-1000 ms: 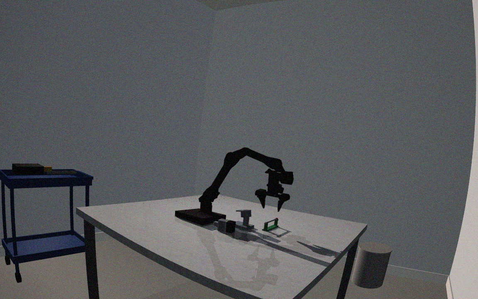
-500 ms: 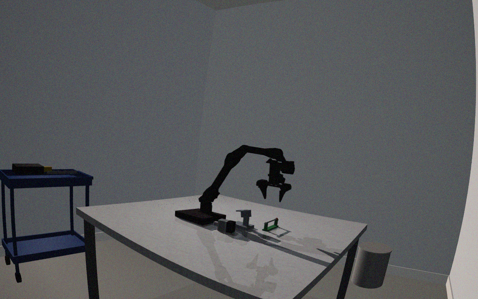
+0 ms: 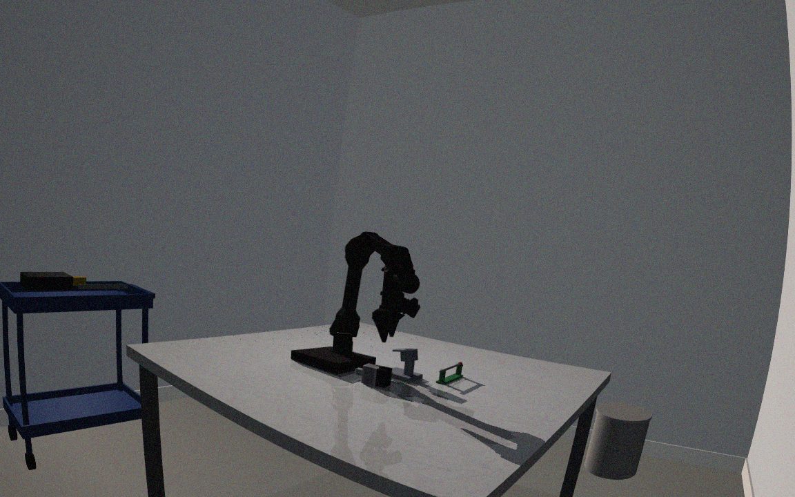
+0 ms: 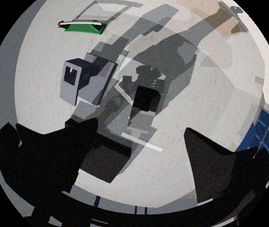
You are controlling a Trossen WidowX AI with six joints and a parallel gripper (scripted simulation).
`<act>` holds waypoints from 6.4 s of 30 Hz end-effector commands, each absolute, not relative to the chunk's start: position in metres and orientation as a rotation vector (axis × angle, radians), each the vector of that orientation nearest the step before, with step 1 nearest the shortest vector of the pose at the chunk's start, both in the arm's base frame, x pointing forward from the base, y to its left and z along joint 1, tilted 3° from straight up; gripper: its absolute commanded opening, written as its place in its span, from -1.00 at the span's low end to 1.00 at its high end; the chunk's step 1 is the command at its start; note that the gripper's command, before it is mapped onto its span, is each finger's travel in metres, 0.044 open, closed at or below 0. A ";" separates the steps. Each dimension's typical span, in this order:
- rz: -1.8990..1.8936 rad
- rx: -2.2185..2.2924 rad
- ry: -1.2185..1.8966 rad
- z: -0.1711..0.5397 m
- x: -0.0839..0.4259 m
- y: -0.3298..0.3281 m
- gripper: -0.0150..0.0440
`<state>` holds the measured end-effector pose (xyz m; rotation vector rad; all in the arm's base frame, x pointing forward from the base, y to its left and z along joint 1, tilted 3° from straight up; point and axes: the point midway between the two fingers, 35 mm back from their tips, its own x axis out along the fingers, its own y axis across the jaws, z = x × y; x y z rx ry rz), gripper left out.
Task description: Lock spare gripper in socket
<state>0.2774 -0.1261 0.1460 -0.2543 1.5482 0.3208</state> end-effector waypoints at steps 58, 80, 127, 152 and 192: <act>0.186 -0.138 1.576 0.016 0.256 -0.133 1.00; 0.187 -0.137 1.576 0.007 0.255 -0.132 0.09; 0.714 -0.656 1.461 0.052 0.247 -0.133 -0.49; 1.175 -1.117 1.238 0.054 0.239 -0.132 -0.49; 1.846 -1.796 0.621 0.057 0.227 -0.132 -0.49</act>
